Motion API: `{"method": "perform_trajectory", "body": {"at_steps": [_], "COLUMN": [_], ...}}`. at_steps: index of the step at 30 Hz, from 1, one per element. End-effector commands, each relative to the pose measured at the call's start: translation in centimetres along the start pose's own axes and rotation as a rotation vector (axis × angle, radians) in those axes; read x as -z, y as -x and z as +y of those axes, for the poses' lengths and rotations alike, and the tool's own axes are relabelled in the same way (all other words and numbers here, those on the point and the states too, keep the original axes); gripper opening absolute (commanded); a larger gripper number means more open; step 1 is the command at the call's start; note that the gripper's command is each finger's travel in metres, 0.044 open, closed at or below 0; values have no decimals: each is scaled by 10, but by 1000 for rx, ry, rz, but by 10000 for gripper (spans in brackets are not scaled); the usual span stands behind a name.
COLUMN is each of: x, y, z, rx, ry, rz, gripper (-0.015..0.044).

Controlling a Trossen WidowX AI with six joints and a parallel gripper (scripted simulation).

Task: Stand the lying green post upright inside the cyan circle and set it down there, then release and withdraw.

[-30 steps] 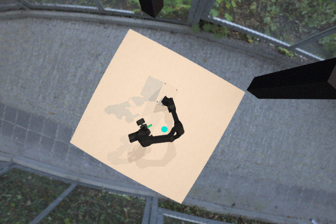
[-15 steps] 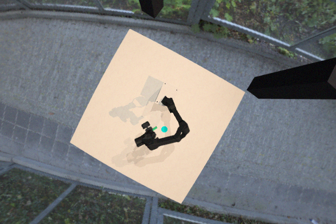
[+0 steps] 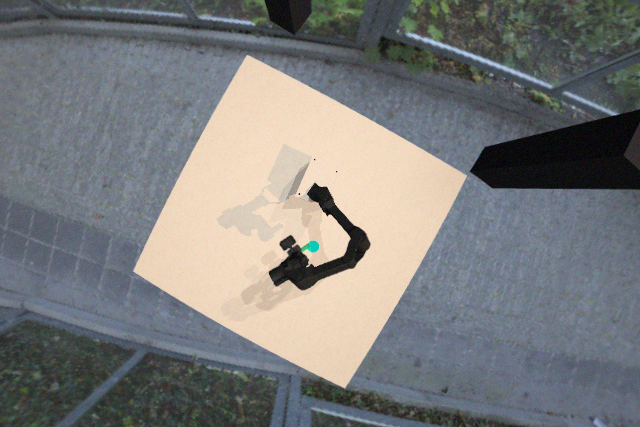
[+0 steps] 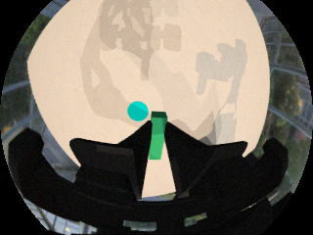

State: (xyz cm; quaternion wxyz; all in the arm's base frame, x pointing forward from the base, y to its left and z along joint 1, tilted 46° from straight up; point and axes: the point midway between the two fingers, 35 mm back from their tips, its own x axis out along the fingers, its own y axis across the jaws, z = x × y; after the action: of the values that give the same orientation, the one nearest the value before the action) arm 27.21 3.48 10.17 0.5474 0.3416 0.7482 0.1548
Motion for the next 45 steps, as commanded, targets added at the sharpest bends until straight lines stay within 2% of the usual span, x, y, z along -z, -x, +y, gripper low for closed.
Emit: {"method": "perform_trajectory", "body": {"at_steps": [1, 16, 45], "x": [9, 42, 53], "y": [0, -3, -19], "z": [10, 40, 31], "rx": [-9, -23, 144], "ry": [12, 71, 101], "rz": [-1, 12, -39], "gripper": [22, 22, 22]}}
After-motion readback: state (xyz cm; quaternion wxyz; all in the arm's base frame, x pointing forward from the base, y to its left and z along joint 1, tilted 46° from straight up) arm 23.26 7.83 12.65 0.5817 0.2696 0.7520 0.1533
